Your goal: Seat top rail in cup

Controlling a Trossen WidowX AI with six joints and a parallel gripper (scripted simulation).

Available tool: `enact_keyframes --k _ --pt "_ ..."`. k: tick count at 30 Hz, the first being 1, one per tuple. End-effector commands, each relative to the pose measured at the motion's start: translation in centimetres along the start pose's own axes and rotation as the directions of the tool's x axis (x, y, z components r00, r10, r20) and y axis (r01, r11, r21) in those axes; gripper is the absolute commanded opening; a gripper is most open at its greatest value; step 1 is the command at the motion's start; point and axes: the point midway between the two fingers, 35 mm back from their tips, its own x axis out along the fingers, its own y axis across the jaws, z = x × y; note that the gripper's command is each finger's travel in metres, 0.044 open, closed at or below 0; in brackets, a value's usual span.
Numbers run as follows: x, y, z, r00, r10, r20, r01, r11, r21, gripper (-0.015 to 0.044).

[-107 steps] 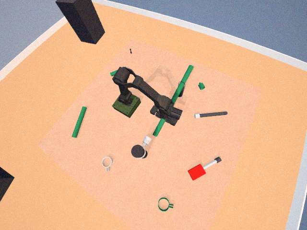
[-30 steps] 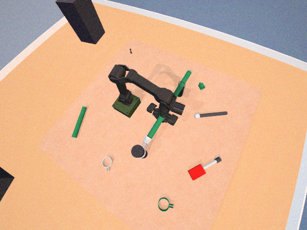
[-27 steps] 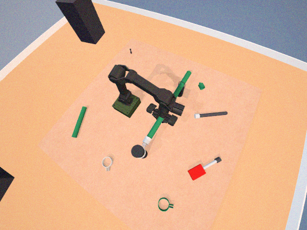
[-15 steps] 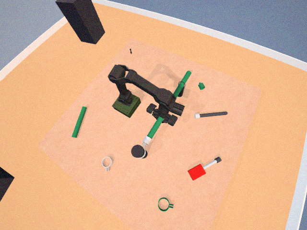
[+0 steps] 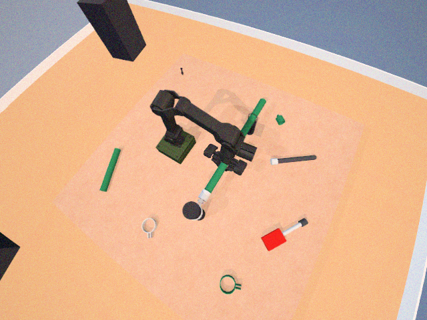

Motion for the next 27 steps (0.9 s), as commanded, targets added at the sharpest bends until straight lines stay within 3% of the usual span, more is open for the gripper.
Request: enact_keyframes --k 1,27 --pt "-0.12 0.01 -0.52 1.0 -0.004 -0.015 0.004 1.0 0.001 0.0" --pt "-0.09 0.02 -0.12 1.0 0.0 -0.004 0.0 1.0 0.001 0.0"
